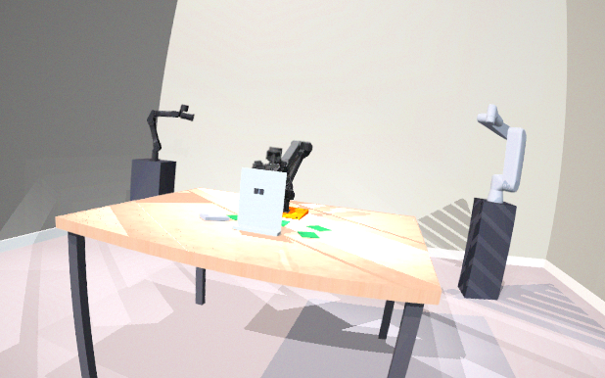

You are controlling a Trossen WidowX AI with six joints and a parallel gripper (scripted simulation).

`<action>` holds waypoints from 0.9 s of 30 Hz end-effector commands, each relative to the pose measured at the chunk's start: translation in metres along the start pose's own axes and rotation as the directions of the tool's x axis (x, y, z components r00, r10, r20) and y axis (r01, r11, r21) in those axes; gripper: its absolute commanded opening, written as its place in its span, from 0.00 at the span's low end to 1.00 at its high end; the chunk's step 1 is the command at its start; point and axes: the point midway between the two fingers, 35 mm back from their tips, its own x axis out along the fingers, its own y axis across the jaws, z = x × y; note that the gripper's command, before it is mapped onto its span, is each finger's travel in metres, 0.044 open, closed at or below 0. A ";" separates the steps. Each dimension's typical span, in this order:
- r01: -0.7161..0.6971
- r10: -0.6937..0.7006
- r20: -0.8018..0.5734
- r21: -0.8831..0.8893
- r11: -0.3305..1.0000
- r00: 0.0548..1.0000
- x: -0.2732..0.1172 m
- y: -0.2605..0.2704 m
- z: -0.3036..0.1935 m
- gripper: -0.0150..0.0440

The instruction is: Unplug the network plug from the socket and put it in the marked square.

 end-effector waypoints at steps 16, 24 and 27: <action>0.277 -0.283 0.046 0.103 0.955 0.958 0.003 -0.035 -0.003 0.25; 0.403 -0.412 0.057 0.130 0.906 0.909 -0.003 -0.050 -0.007 0.25; 0.449 -0.460 0.060 0.137 0.883 0.886 -0.007 -0.056 -0.009 0.25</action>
